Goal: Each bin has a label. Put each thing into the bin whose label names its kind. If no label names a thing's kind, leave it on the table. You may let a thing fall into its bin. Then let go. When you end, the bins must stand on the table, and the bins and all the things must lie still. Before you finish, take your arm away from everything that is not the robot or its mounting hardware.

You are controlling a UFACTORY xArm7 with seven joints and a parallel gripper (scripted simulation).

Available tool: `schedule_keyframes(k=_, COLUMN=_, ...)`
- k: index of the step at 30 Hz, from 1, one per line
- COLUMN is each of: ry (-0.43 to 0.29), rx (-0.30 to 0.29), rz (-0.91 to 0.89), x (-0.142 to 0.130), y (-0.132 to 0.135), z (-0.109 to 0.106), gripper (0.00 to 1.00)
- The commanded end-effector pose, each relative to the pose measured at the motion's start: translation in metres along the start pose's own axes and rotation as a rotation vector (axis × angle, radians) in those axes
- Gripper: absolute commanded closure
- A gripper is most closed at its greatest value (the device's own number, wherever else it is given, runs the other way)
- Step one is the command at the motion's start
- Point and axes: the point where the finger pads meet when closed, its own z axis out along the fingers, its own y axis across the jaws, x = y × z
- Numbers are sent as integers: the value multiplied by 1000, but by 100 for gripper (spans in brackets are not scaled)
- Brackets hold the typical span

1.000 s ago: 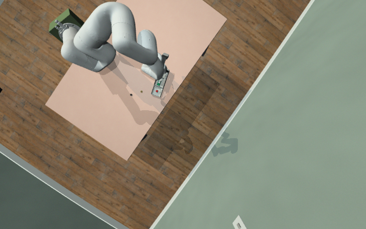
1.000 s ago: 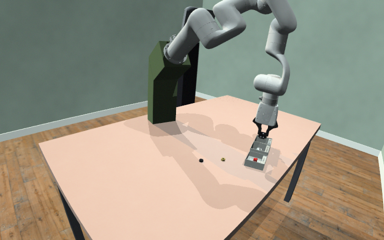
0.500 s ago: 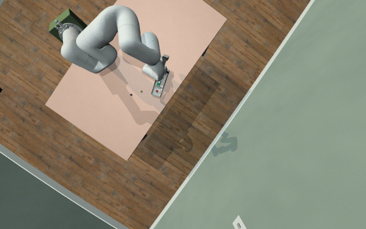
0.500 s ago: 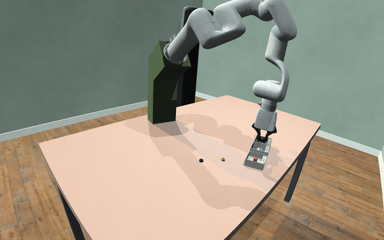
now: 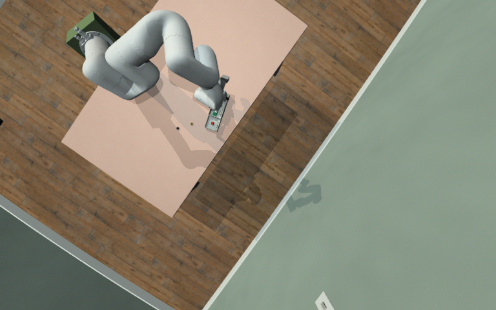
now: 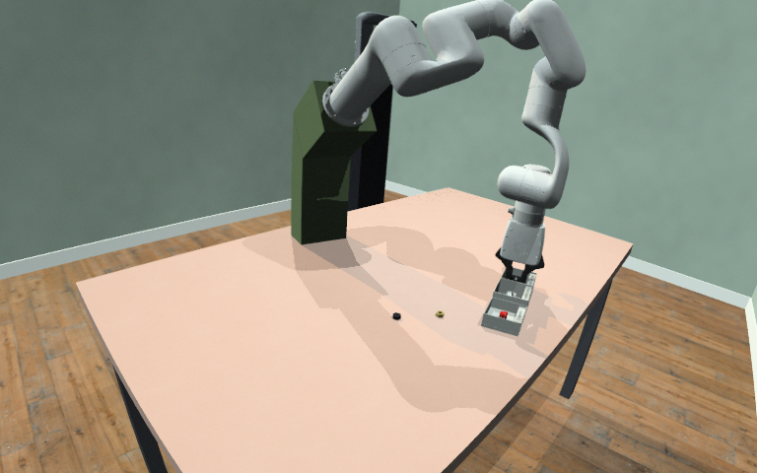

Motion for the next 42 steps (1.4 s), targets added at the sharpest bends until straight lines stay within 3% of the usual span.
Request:
schedule_keyframes(k=1, ry=1, rx=-1, rz=0, x=1, y=1, z=0, gripper=100)
schedule_keyframes(k=6, ry=1, rx=-1, rz=0, x=1, y=1, z=0, gripper=100)
schedule_keyframes(k=7, ry=1, rx=-1, rz=0, x=1, y=1, z=0, gripper=67)
schedule_keyframes(k=24, ry=2, rx=-2, rz=0, x=1, y=1, z=0, gripper=67)
schedule_keyframes(k=42, ry=1, rx=-1, rz=0, x=1, y=1, z=-22, gripper=67)
